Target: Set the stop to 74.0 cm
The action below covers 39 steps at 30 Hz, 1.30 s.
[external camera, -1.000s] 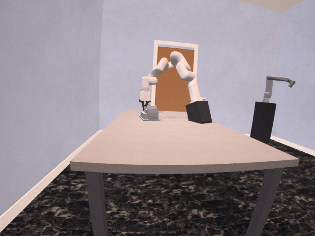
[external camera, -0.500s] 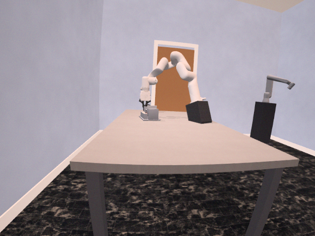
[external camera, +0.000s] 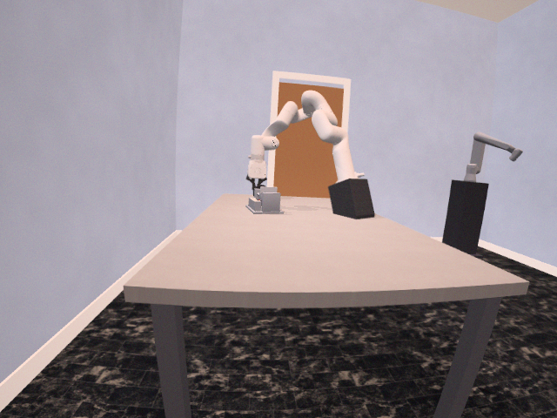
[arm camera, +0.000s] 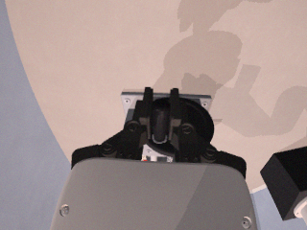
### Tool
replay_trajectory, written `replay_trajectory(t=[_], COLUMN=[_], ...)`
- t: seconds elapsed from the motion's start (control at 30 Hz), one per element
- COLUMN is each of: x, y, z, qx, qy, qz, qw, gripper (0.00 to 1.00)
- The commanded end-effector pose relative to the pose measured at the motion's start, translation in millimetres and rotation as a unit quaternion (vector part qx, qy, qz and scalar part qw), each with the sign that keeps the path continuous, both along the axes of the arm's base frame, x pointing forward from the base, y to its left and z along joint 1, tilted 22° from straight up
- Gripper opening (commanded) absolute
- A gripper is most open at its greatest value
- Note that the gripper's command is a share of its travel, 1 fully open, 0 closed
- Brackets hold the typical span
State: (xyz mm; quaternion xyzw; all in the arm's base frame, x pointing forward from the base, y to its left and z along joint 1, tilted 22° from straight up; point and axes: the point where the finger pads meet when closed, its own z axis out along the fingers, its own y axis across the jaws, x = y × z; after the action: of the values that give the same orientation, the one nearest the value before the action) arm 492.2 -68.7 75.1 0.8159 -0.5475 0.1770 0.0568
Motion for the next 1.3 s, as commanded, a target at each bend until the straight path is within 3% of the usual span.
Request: replay_trajectory(t=[0.0, 1.27], x=[0, -13], y=[0, -3], z=[1, 6], qx=[0.000, 0.000], qy=[-0.001, -0.001], qz=[0.001, 0.001], qw=[1.000, 1.000], gripper=[0.06, 0.06])
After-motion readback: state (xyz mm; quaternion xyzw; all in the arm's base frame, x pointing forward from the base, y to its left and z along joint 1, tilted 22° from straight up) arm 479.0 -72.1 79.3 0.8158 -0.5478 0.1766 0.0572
